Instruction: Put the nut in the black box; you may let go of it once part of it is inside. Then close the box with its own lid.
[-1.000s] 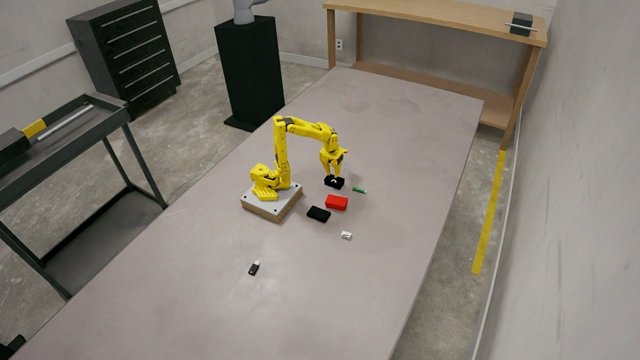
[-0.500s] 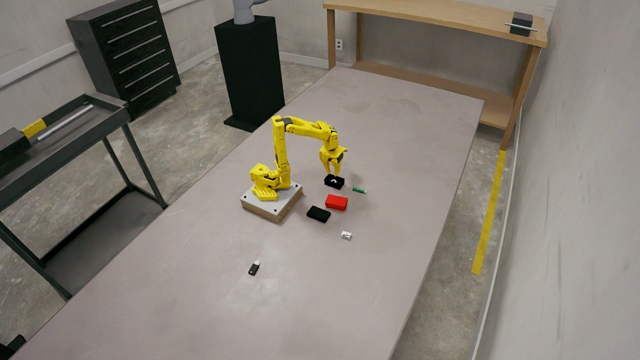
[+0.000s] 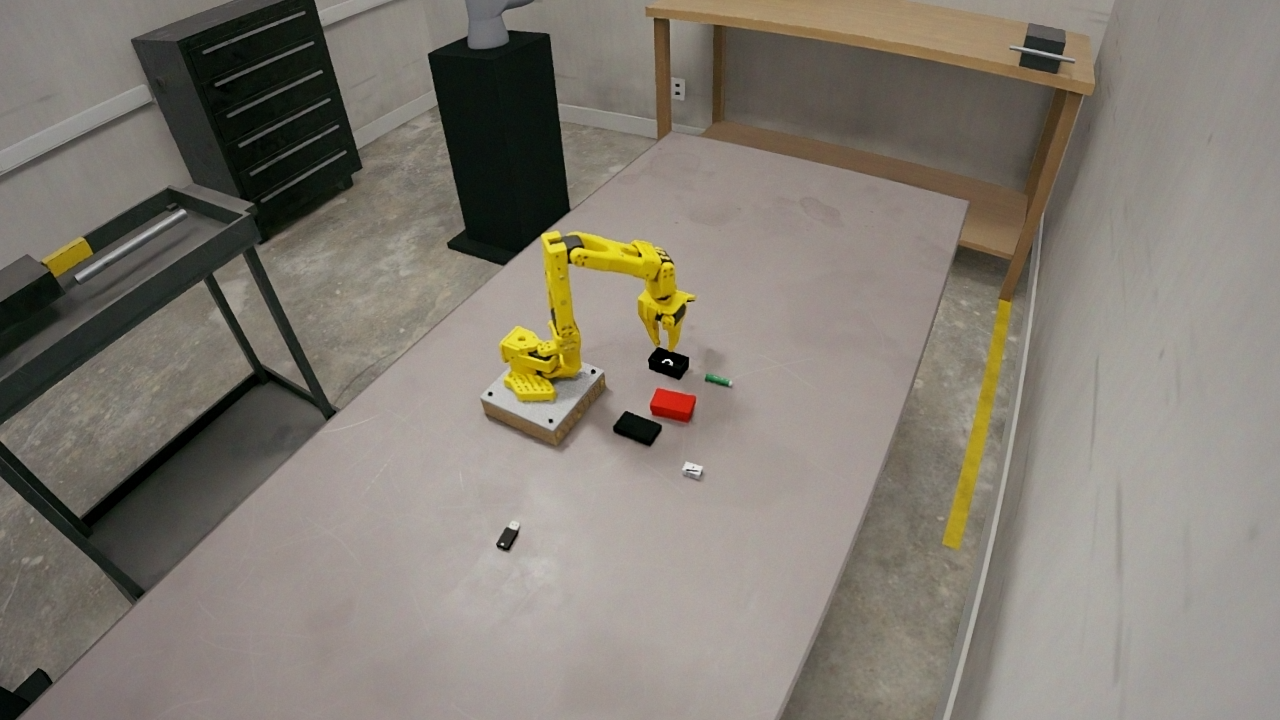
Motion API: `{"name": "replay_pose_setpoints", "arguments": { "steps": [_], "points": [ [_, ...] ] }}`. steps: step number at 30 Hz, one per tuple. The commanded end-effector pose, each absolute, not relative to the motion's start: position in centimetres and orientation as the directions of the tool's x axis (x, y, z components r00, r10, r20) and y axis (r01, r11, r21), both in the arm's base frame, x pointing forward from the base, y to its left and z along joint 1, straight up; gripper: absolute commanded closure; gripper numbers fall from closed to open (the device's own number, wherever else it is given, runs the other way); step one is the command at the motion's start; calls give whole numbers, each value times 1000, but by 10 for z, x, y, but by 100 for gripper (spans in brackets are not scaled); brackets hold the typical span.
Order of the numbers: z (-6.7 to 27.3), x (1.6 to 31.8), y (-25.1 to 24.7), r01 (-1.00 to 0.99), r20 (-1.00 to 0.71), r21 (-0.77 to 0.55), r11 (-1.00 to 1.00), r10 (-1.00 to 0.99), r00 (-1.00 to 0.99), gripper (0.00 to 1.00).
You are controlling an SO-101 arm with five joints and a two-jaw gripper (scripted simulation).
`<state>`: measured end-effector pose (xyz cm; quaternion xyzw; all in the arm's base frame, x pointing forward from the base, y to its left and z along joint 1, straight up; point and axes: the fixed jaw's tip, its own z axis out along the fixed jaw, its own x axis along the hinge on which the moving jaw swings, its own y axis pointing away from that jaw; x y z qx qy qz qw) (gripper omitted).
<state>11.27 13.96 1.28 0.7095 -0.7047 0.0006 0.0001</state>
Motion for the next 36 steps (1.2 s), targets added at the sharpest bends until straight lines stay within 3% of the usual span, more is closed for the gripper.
{"name": "replay_pose_setpoints", "arguments": {
  "steps": [1, 36],
  "points": [
    [19, 113, 143, -1000, -16, -14, -7, -1000, 7, 89],
    [33, 109, 138, -1000, -2, -2, -7, -1000, 7, 89]
  ]
}}
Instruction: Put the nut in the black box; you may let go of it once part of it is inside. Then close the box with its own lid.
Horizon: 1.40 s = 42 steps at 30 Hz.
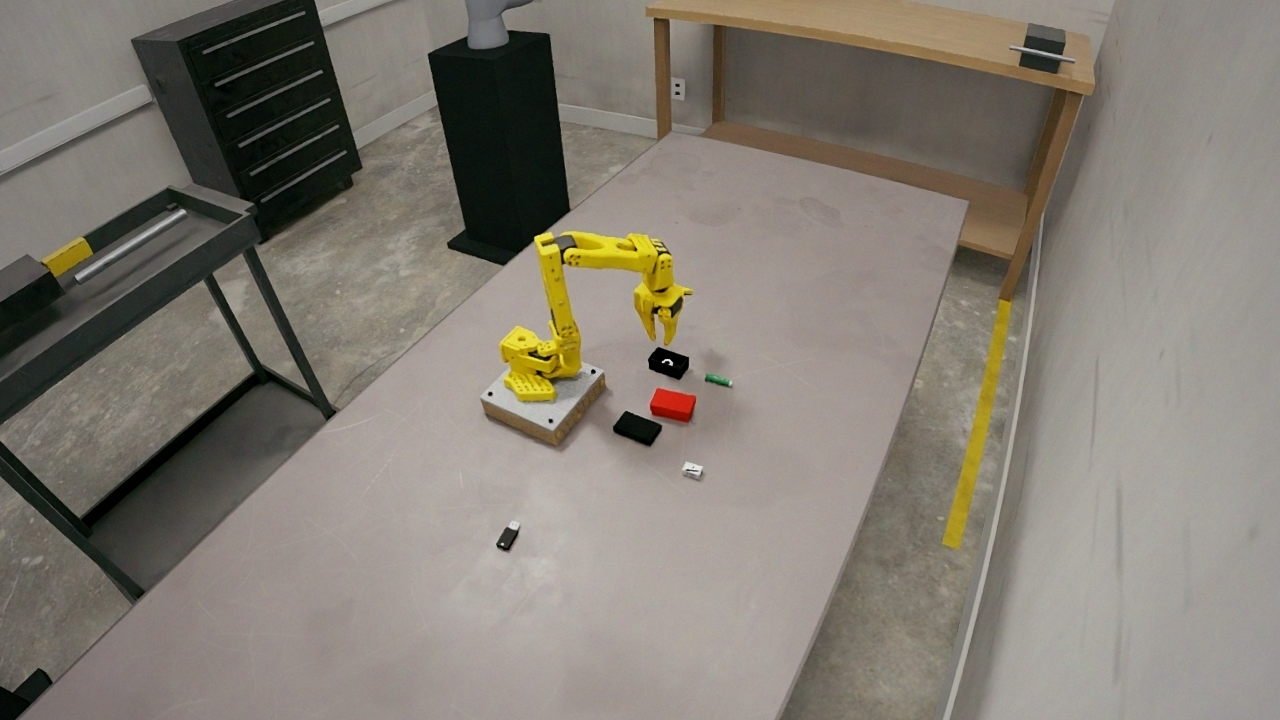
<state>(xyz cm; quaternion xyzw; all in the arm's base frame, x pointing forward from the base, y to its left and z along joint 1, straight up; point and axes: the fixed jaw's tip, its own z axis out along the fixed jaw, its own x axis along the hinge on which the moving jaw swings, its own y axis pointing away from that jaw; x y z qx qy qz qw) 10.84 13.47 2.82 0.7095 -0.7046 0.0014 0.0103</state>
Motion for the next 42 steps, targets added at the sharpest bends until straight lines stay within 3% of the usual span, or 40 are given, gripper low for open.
{"name": "replay_pose_setpoints", "arguments": {
  "steps": [1, 42],
  "points": [
    [33, 110, 139, -1000, -2, -2, -7, -1000, 7, 89],
    [29, 112, 142, -1000, -2, -2, -7, -1000, 7, 89]
  ]
}}
